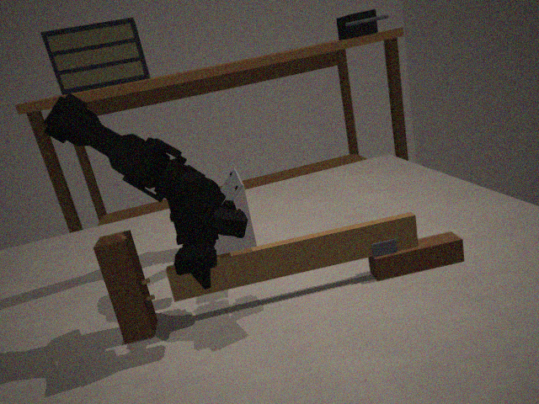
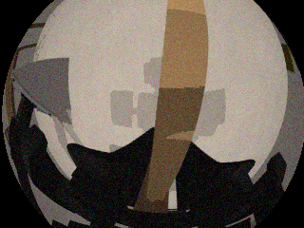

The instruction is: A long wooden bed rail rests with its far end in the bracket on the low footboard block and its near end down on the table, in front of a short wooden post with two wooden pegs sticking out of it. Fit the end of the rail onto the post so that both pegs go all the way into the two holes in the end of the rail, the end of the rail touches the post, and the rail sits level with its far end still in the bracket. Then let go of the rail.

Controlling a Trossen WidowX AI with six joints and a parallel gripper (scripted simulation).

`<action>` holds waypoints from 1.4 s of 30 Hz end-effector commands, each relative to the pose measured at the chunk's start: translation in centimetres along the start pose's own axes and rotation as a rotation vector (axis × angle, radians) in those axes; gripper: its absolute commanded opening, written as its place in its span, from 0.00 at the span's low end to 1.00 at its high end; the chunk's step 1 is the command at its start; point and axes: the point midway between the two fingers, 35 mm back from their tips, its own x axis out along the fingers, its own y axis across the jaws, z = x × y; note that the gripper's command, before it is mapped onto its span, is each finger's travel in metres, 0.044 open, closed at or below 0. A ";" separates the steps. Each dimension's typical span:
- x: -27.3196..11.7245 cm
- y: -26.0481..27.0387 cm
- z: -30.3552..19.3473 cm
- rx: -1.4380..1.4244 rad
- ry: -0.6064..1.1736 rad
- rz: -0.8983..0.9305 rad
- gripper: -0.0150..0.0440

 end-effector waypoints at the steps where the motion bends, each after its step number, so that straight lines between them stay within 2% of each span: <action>1: -0.2 0.0 -0.3 0.000 -0.002 -0.005 0.25; 42: -0.2 0.0 -1.6 0.000 -0.001 -0.005 0.25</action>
